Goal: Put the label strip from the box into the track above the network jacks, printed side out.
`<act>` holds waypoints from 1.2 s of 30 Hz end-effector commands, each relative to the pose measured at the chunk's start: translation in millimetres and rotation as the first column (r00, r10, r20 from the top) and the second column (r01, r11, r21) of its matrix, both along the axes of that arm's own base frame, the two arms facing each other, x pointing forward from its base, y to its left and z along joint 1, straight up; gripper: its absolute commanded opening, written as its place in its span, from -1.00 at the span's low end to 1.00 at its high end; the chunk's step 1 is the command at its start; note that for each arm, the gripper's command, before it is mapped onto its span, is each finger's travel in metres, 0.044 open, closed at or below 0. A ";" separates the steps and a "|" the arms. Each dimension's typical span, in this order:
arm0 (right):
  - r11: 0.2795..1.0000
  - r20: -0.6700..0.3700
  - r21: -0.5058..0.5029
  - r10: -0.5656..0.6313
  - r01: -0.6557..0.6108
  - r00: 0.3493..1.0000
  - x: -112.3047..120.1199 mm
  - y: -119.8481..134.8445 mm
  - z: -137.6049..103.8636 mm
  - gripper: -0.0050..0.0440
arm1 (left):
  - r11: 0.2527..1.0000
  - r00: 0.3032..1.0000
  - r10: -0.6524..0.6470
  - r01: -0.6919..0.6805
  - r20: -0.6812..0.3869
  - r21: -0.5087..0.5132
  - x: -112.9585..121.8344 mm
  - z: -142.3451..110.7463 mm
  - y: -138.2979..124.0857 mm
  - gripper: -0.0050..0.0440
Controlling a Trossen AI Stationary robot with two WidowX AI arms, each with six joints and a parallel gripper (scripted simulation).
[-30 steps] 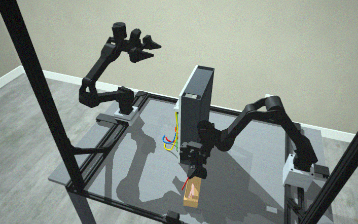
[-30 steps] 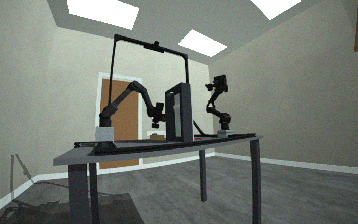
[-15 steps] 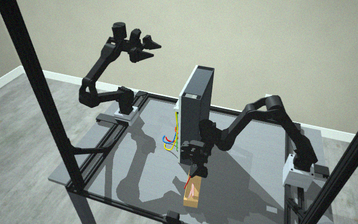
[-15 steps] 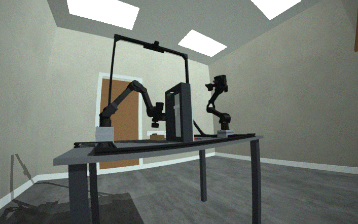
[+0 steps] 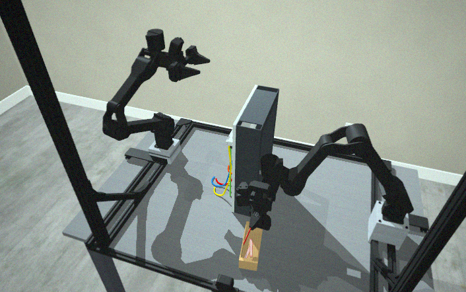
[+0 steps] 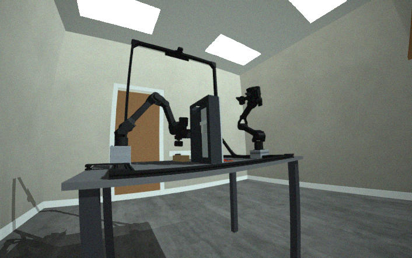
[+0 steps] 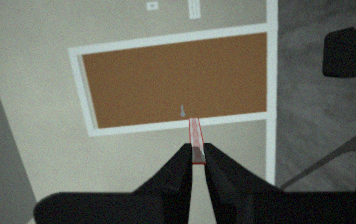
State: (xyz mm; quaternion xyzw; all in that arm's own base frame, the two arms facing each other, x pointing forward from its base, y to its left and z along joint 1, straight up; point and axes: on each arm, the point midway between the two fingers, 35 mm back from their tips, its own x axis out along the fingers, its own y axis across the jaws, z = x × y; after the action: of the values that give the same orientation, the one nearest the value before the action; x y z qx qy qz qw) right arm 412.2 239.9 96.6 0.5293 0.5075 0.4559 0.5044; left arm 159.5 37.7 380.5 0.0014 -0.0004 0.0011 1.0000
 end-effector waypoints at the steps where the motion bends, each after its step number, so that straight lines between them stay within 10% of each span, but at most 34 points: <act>1: 1.000 0.054 0.016 0.012 -0.013 0.998 -1.2 -1.8 22.3 -1.00 | 1.000 1.000 -0.002 0.002 0.001 0.001 -0.2 1.7 -0.5 1.00; 36: 0.997 0.114 0.028 0.074 -0.078 0.991 -14.4 -21.5 31.7 -1.00 | 1.000 1.000 -0.002 0.002 0.001 0.001 -0.2 1.7 -0.5 1.00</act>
State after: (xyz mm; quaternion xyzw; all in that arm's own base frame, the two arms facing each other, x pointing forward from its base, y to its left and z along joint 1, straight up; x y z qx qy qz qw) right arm 398.8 228.0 109.2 0.5004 0.5033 0.4985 0.4978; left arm 159.5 37.7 380.5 0.0014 -0.0004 0.0011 1.0000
